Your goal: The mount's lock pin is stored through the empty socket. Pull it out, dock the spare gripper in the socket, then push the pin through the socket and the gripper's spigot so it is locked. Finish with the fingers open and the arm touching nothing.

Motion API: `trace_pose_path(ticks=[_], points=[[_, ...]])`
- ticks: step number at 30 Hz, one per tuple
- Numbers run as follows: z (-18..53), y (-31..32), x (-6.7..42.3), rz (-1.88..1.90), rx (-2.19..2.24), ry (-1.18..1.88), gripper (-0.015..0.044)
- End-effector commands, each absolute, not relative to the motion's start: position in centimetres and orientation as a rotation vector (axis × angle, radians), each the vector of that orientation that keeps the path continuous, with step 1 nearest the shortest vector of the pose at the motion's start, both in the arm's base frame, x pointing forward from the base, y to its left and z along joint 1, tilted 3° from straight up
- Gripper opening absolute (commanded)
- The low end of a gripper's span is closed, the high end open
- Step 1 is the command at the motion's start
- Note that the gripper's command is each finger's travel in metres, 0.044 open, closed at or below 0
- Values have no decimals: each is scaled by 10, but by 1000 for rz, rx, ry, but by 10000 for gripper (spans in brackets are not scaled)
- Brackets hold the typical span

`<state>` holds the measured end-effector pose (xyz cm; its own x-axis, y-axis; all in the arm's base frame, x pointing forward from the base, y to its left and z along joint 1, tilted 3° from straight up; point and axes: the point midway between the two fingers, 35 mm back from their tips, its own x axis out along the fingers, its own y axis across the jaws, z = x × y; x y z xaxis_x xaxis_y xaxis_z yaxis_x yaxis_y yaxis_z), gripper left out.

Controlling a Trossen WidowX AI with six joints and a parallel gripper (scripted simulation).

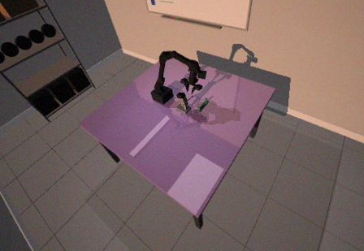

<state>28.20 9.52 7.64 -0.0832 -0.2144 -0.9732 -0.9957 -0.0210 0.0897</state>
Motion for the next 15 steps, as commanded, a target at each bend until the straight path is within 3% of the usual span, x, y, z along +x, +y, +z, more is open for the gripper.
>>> trace_pose_path(ticks=[1,10,15], points=[[85,101,282,1187,-1346,1418,200],[78,96,282,1188,-1349,1419,436],[78,96,282,1188,-1349,1419,440]])
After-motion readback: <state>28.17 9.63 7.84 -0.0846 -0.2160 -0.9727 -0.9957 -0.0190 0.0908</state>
